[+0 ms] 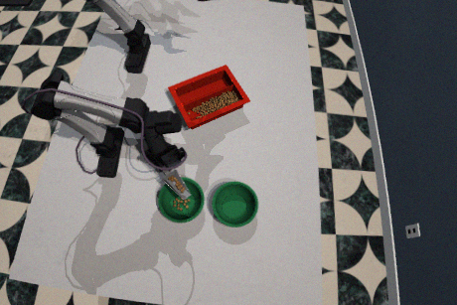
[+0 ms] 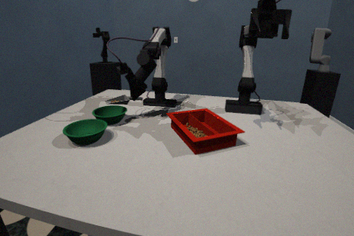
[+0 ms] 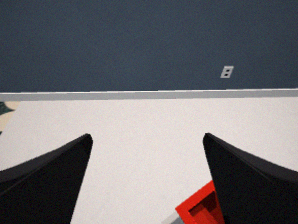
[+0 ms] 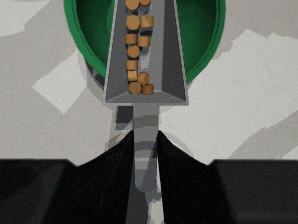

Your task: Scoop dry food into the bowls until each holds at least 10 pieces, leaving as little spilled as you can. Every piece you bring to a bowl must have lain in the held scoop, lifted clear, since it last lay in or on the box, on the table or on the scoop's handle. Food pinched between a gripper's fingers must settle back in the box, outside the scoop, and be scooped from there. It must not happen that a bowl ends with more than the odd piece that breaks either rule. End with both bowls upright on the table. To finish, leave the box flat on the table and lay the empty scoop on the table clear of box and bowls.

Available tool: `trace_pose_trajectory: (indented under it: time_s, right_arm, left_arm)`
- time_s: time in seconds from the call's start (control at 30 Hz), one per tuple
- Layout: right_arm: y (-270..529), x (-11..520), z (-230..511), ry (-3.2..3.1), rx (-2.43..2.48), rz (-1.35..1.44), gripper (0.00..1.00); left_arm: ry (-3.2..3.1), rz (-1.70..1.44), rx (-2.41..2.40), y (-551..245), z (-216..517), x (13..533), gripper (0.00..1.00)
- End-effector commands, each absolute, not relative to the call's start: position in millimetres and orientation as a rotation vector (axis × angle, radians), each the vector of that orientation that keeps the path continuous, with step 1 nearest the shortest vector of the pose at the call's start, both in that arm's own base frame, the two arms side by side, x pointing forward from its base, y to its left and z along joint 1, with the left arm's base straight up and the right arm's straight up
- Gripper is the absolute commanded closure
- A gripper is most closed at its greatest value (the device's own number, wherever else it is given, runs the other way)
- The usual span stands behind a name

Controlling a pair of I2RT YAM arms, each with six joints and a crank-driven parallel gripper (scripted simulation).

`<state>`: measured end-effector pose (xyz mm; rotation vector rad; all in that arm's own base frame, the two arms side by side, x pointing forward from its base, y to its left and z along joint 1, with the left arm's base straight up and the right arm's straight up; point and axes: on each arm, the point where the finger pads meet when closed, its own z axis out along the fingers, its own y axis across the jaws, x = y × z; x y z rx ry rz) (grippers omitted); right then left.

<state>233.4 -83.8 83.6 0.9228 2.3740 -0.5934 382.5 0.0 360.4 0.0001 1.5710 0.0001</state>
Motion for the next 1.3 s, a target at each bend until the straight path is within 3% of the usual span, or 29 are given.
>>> trace_pose_trajectory:
  time_s: [0.0,1.27]
  right_arm:
    - [-85.3,246.3,101.3,2.311,0.928,-0.548,1.0]
    - [-90.5,241.6,103.3,2.421,1.002,-0.386,1.0]
  left_arm:
    - [1.539,-0.001,-0.001,0.0,373.1,380.4,0.0]
    - [1.539,-0.001,-0.001,0.0,373.1,380.4,0.0]
